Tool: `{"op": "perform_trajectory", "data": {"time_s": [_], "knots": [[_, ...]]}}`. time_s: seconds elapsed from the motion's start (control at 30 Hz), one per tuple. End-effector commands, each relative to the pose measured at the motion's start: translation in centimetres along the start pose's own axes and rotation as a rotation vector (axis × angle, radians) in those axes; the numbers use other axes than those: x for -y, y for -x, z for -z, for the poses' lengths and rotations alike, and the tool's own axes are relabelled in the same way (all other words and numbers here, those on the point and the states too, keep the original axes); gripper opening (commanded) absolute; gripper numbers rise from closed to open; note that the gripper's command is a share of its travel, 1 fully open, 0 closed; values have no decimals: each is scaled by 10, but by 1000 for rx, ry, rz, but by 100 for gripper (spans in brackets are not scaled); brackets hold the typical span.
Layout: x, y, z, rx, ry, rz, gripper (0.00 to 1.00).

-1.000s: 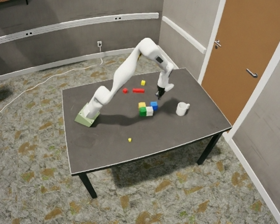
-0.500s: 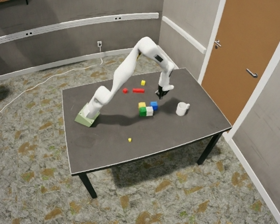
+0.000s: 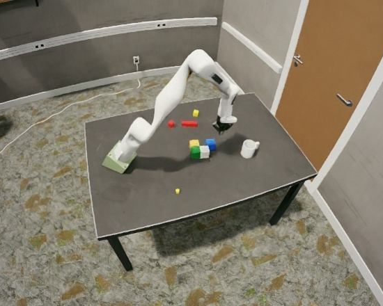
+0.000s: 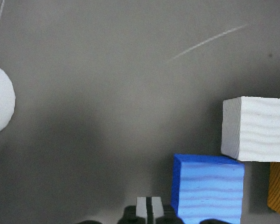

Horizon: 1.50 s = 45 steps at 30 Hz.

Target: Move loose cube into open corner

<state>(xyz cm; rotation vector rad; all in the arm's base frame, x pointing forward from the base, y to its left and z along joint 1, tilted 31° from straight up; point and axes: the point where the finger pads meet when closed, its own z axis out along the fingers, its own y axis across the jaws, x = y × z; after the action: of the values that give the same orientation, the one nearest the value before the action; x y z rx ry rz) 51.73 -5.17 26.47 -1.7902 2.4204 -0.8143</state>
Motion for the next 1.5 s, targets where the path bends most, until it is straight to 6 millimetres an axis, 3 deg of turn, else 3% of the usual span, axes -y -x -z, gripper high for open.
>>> {"op": "perform_trajectory", "data": {"time_s": [0.0, 0.93, 1.47], "knots": [[1, 2, 1, 1, -4, -21, 10], [2, 2, 1, 2, -7, -69, 10], [2, 2, -16, 2, -7, -69, 10]]}}
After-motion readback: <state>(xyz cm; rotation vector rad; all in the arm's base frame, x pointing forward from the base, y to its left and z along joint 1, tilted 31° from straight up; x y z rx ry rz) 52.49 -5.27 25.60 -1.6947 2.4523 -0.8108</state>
